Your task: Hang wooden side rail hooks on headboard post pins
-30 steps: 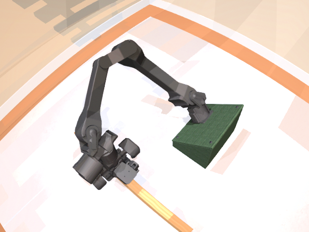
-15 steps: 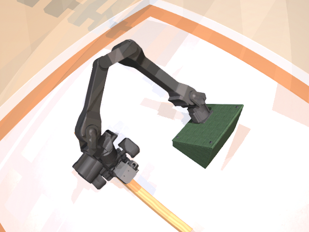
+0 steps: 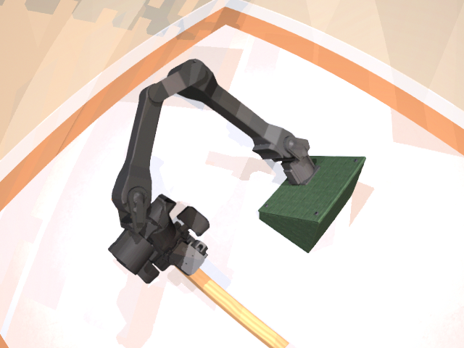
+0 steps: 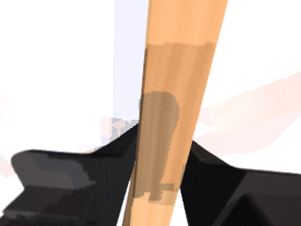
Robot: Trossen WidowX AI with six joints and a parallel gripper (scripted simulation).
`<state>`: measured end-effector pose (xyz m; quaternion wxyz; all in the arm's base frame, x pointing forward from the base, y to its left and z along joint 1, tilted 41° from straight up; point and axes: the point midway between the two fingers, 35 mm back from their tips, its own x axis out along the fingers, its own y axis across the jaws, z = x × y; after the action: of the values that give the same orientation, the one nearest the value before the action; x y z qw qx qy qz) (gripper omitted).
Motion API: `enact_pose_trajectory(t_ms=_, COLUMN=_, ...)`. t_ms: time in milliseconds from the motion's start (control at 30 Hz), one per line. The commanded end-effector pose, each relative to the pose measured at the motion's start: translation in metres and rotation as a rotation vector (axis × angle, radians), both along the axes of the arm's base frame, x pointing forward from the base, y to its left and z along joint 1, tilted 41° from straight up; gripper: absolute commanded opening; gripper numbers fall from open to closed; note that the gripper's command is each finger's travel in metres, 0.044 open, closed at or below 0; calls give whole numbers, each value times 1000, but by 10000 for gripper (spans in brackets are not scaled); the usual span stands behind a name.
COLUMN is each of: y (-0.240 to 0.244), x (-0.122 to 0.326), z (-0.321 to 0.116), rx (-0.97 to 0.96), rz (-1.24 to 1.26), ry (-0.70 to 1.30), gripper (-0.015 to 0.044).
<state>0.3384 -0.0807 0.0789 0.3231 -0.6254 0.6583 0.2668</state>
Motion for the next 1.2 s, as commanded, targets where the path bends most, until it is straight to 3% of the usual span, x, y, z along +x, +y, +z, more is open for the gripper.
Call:
enact_pose_trajectory(t_ms=0, y=0, x=2, z=2, rx=-3, rz=5, ry=-1, gripper=0)
enact_pose_trajectory(t_ms=1167, y=-4, x=0, z=3, rx=-3, rz=5, ry=-1, gripper=0)
